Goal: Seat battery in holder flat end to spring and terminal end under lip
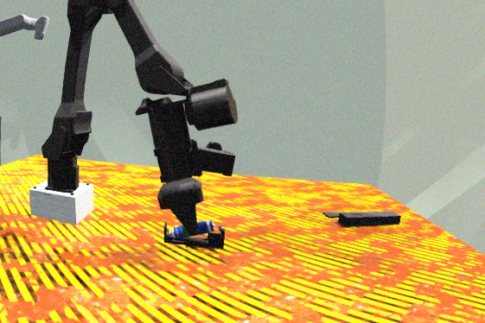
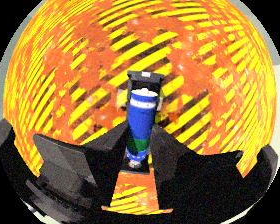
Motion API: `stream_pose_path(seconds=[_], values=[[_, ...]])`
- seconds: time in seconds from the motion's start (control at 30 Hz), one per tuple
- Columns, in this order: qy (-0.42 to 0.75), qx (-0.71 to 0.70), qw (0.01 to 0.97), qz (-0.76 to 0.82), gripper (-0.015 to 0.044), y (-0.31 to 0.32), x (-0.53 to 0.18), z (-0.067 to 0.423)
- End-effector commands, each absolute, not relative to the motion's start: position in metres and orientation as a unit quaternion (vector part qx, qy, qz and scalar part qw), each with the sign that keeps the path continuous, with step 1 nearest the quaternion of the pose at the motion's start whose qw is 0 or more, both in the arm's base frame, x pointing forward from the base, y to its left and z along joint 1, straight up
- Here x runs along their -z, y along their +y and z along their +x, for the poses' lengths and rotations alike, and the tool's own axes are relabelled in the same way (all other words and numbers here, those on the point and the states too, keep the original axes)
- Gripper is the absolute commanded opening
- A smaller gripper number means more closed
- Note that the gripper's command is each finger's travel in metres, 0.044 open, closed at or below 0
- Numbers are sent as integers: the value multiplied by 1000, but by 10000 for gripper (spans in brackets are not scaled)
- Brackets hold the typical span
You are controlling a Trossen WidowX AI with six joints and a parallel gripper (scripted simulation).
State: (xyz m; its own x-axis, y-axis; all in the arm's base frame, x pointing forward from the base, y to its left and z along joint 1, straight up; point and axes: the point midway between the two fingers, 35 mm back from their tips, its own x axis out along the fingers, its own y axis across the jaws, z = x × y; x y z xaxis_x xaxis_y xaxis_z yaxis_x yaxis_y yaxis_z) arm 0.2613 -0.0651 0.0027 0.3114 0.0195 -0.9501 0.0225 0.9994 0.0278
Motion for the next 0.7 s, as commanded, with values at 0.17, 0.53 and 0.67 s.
stream_pose_path(seconds=[0.17, 0.53, 0.67], values=[[617, 3, 787, 21, 61, -65, 2, 260], [644, 1, 765, 22, 61, -65, 3, 261], [653, 1, 757, 22, 61, -65, 3, 262]])
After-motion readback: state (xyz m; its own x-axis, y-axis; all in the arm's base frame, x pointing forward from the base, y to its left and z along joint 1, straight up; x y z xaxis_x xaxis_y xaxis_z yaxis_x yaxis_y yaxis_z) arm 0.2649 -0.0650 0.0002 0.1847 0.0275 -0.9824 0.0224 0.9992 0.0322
